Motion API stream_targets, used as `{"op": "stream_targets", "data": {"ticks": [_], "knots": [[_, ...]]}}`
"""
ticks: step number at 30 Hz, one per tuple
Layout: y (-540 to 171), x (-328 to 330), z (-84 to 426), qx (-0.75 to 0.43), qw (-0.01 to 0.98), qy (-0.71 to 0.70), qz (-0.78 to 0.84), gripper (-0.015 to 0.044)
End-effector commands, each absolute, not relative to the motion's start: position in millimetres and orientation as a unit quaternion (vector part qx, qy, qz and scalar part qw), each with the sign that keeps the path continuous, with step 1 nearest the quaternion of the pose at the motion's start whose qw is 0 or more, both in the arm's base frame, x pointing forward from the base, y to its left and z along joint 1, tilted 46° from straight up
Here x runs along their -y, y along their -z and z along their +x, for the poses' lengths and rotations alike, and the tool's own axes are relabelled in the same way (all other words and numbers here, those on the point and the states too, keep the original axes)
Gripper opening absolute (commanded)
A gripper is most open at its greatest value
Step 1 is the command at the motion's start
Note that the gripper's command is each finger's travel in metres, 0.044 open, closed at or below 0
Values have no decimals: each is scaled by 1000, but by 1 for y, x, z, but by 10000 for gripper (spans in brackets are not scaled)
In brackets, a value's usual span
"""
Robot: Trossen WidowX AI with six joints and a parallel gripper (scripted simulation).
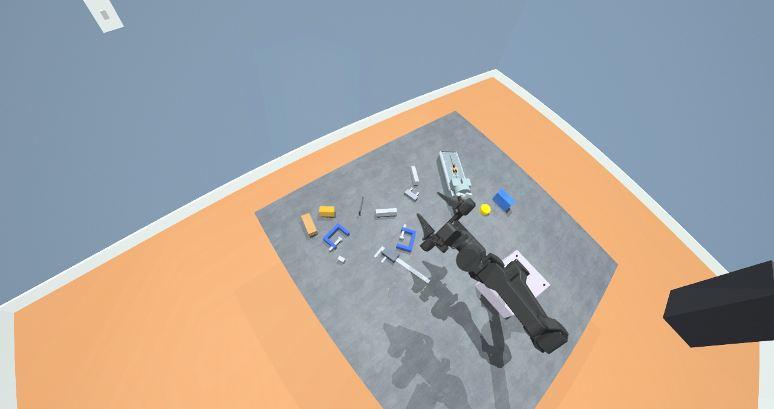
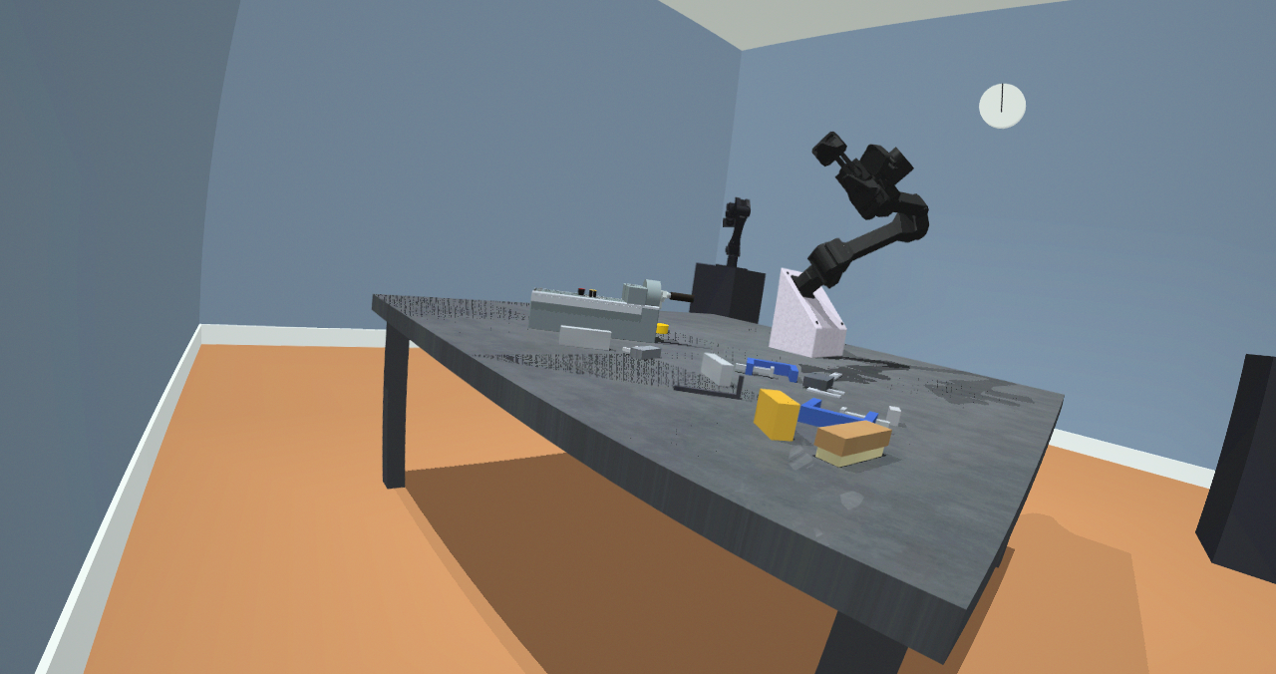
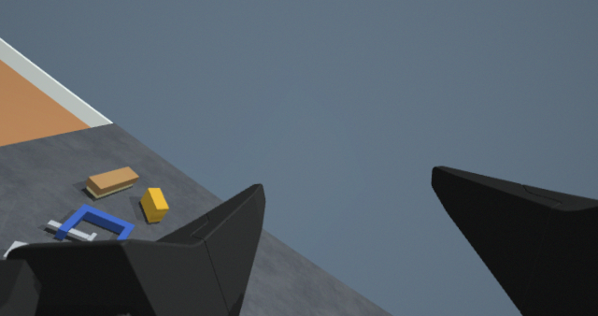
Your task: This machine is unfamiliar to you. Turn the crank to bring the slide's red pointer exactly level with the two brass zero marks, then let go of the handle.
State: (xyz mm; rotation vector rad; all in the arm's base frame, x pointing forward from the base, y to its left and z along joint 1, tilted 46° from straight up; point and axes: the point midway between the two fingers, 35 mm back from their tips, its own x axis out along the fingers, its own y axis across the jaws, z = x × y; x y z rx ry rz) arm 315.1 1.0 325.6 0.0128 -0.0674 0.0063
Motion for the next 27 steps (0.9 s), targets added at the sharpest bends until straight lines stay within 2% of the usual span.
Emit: {"op": "stream_targets", "data": {"ticks": [1,2,27], "knots": [[-325,-1,316,32,999,-3,6,426],[-324,0,318,28,1000,-3,6,440],[-205,55,412,-199,978,-11,63,440]]}}
